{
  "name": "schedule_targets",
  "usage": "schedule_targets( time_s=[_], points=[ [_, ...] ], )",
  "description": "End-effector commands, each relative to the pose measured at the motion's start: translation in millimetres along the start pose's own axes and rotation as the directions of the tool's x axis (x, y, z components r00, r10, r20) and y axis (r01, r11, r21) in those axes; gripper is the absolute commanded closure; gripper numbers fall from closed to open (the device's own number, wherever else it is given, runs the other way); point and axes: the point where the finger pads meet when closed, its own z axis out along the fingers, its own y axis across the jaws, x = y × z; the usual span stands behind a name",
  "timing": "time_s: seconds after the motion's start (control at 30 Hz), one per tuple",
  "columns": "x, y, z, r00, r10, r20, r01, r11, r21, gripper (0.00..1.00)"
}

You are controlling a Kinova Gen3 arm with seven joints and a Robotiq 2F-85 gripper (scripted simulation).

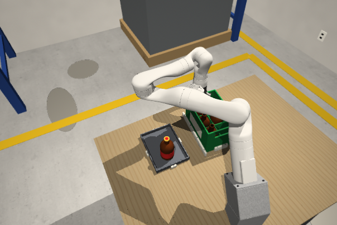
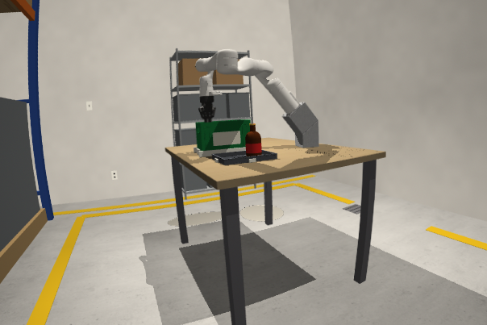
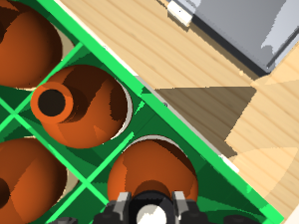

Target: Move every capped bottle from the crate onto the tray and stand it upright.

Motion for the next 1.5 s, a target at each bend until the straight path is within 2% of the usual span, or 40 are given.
schedule_targets(
  time_s=[0.0,0.23,0.33,0.8,0.9,1.37,1.47],
  points=[
    [0,4,-13.5,1.000,-0.004,-0.003,0.004,1.000,-0.012,1.00],
    [0,4,-36.8,1.000,-0.006,-0.001,0.006,1.000,-0.009,1.00],
    [-1,0,-34.7,1.000,-0.003,0.005,0.002,1.000,0.002,1.00],
    [1,6,-81.0,1.000,-0.006,-0.001,0.006,1.000,-0.010,1.00],
    [0,3,-78.9,1.000,-0.009,0.005,0.009,1.000,0.001,1.00],
    [1,6,-125.4,1.000,-0.006,-0.001,0.006,1.000,-0.010,1.00],
    [0,4,-122.8,1.000,-0.010,0.005,0.010,1.000,0.000,1.00]
  ],
)
